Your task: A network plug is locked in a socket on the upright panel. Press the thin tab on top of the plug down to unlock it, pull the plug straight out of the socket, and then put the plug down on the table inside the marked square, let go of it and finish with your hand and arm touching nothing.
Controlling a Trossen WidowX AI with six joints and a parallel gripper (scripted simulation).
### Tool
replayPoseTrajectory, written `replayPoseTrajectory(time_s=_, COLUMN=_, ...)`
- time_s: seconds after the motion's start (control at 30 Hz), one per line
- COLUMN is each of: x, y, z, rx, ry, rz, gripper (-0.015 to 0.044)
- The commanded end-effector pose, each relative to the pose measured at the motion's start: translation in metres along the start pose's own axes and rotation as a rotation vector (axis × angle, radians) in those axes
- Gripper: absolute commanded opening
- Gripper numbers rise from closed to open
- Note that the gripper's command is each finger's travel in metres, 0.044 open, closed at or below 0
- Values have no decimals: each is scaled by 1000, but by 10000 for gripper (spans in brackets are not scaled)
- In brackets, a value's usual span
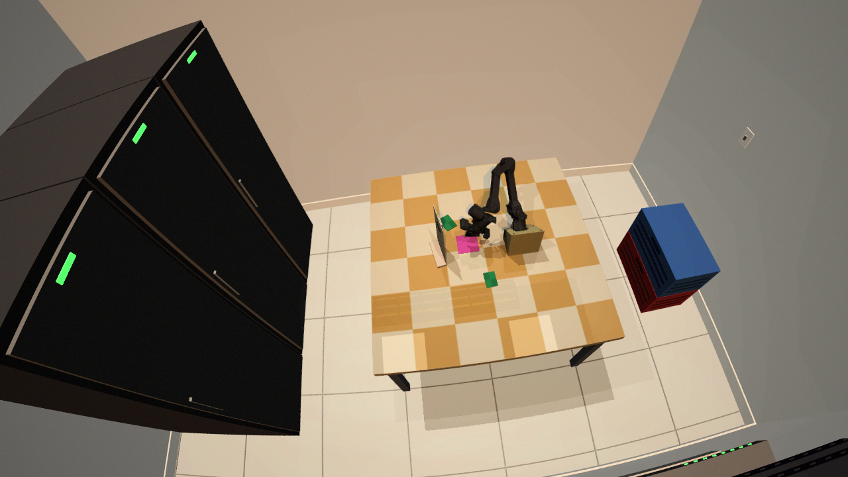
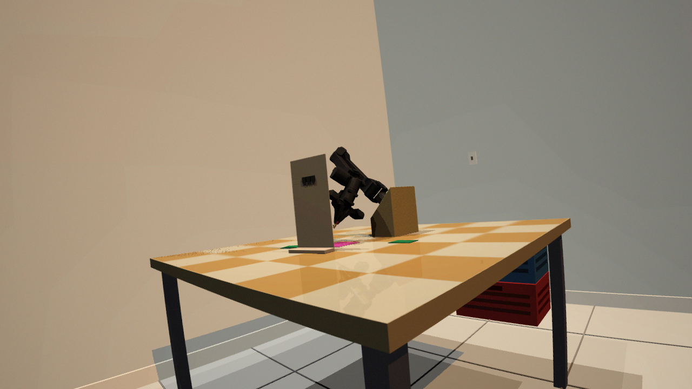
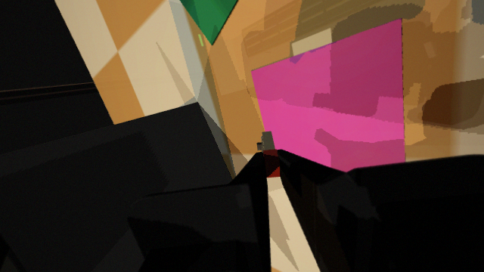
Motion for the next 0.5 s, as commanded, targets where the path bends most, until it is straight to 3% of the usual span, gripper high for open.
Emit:
replayPoseTrajectory(time_s=0.0, x=1, y=-1, z=-5, rx=3, ry=16, rz=-17, gripper=0)
replayPoseTrajectory(time_s=0.47, x=12, y=0, z=-10, rx=4, ry=19, rz=-15, gripper=0)
Point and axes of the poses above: the point midway between the two fingers, 35 mm back from their tips, its own x axis out along the fingers, its own z axis across the jaws, y = z × x, the point moved 2 cm from there along -x, back along the fingers, and after that the axes turned 2 degrees about x, right-handed, at the moved point
